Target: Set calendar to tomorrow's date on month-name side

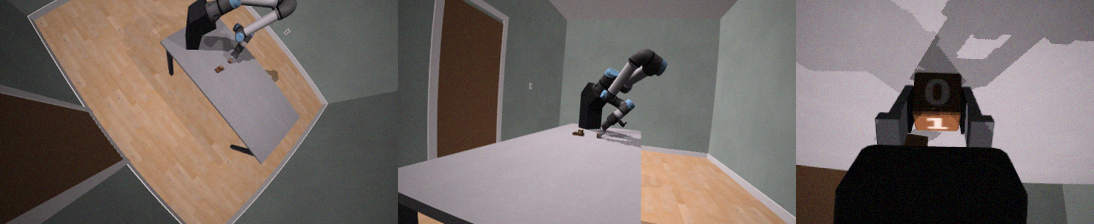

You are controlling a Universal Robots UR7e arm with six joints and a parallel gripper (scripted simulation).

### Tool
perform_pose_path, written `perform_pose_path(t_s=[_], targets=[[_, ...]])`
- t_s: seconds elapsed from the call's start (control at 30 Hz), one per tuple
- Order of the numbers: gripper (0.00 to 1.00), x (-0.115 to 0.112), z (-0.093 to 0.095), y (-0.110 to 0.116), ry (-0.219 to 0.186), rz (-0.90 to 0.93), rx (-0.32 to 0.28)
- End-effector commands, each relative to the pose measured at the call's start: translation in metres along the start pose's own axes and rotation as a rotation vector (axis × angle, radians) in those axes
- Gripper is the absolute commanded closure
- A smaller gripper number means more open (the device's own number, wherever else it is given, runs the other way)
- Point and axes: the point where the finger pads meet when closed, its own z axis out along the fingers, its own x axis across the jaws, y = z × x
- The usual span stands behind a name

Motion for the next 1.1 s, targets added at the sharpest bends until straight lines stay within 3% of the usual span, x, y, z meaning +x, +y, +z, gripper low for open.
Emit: perform_pose_path(t_s=[0.0, 0.63, 1.07], targets=[[0.4, 0.0, -0.003, 0.003, 0.001, 0.0, 0.0], [0.4, 0.0, -0.046, 0.046, 0.001, 0.0, 0.0], [0.4, 0.0, -0.05, 0.049, 0.001, 0.0, 0.0]])
